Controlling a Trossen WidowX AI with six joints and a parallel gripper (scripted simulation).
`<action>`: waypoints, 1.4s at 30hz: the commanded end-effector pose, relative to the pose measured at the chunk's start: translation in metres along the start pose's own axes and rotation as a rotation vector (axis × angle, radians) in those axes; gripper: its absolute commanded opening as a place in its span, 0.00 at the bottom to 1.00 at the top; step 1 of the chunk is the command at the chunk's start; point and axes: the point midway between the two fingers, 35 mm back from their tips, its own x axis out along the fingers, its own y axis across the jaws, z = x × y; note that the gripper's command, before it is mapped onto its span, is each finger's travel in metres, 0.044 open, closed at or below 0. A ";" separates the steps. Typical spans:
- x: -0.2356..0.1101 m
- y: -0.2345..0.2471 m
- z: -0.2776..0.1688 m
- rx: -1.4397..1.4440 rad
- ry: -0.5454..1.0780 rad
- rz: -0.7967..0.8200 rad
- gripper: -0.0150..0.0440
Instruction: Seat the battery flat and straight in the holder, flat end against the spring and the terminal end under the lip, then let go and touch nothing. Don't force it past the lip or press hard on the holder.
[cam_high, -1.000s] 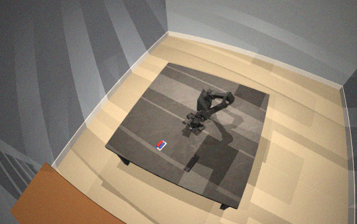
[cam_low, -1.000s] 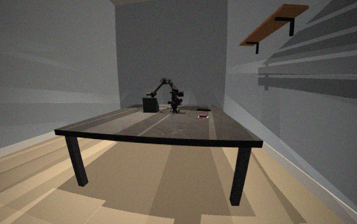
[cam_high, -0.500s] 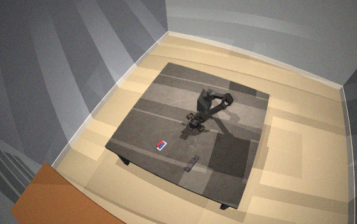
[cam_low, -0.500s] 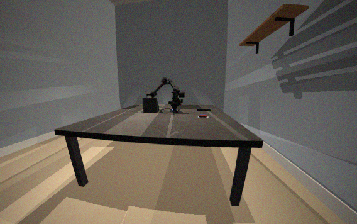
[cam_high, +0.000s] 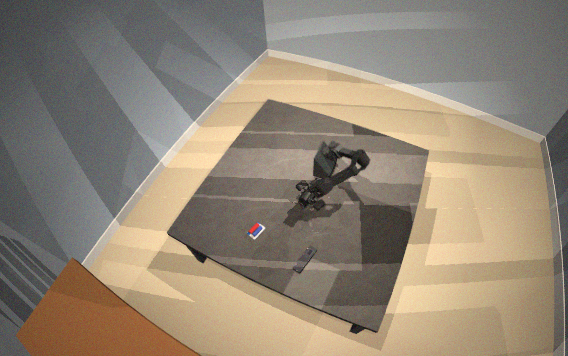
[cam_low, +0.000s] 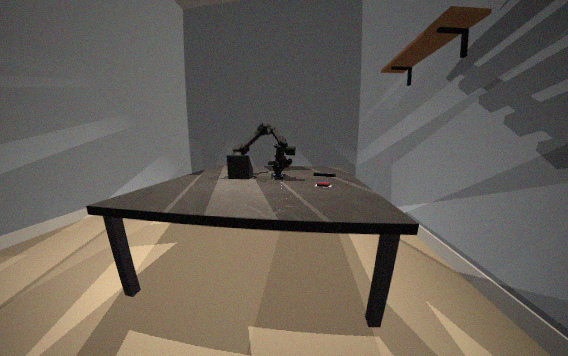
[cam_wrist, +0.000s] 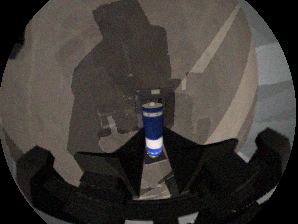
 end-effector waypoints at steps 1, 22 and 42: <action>0.001 0.001 -0.001 -0.002 0.018 0.002 0.38; 0.001 0.001 0.012 -0.002 0.020 -0.002 0.38; 0.001 0.001 0.012 -0.002 0.020 -0.004 0.38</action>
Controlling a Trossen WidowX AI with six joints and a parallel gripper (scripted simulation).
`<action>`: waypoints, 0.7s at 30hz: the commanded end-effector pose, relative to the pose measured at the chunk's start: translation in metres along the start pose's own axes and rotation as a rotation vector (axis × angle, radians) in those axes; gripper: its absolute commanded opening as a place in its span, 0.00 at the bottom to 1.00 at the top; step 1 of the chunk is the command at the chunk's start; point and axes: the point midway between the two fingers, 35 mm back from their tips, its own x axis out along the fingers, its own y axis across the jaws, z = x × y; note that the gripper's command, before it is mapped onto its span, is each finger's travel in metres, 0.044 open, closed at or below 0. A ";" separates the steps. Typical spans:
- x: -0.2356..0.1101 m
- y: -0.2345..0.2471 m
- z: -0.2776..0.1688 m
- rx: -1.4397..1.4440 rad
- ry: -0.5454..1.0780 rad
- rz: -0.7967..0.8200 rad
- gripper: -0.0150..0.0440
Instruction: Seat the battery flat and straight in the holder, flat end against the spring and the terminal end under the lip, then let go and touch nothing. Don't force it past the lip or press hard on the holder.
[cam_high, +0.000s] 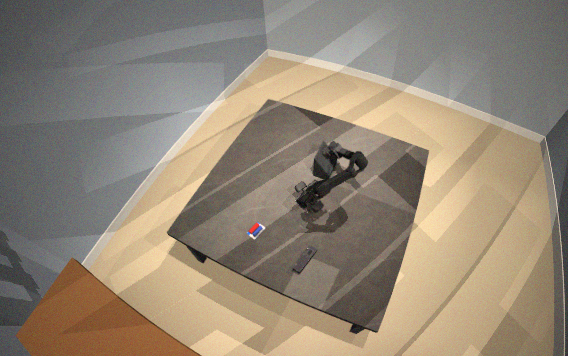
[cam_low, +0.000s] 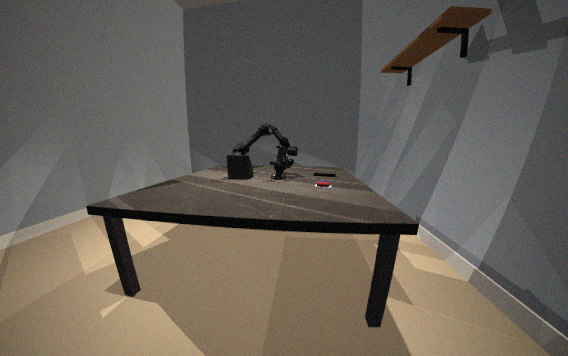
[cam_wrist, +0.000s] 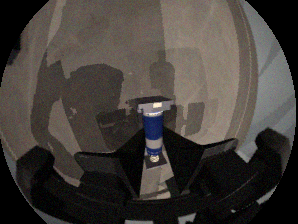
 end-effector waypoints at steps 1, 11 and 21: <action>0.000 0.000 0.001 -0.006 0.000 0.001 0.43; -0.008 -0.002 0.000 -0.002 0.000 0.000 0.56; -0.027 -0.008 0.001 0.012 0.002 0.000 0.69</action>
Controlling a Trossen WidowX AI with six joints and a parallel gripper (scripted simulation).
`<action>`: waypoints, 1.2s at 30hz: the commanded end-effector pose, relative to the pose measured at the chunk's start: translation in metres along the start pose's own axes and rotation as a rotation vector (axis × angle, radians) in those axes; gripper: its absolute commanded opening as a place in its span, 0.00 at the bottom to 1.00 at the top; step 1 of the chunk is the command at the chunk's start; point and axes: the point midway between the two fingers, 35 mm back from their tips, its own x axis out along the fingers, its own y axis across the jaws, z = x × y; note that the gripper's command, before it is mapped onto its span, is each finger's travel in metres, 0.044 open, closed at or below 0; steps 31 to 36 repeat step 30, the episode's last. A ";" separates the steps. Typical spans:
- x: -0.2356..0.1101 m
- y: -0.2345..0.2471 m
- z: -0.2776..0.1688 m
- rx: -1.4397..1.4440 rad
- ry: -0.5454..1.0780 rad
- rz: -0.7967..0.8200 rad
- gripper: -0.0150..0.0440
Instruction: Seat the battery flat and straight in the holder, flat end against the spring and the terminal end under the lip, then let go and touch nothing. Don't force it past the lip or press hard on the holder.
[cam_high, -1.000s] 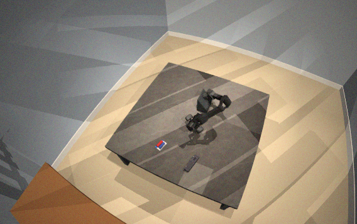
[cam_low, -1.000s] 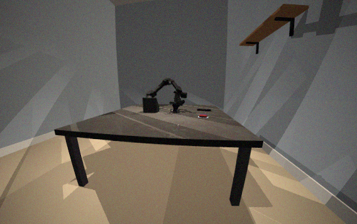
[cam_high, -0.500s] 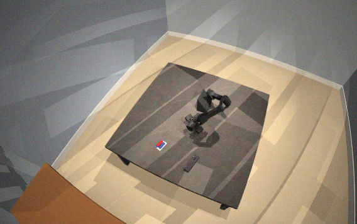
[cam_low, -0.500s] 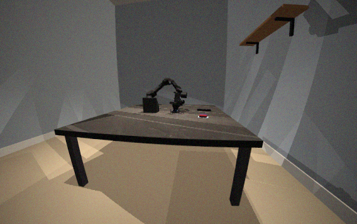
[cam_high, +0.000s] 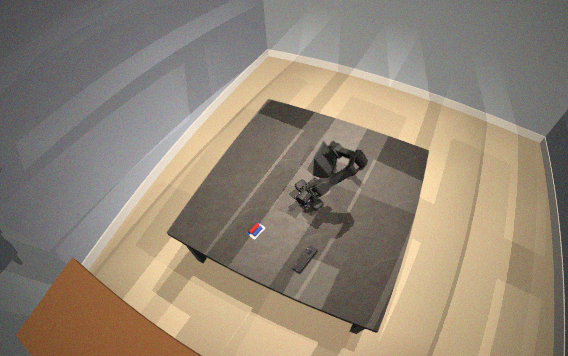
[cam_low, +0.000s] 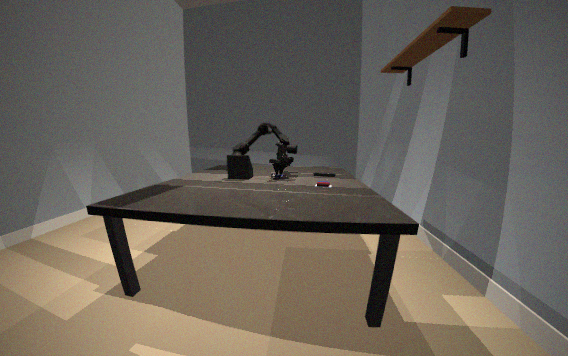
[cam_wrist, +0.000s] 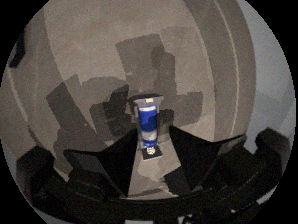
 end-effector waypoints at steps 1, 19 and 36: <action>-0.023 -0.005 0.003 -0.006 -0.010 -0.002 0.73; -0.069 -0.018 0.000 -0.015 -0.012 -0.004 1.00; -0.069 -0.018 0.000 -0.015 -0.012 -0.004 1.00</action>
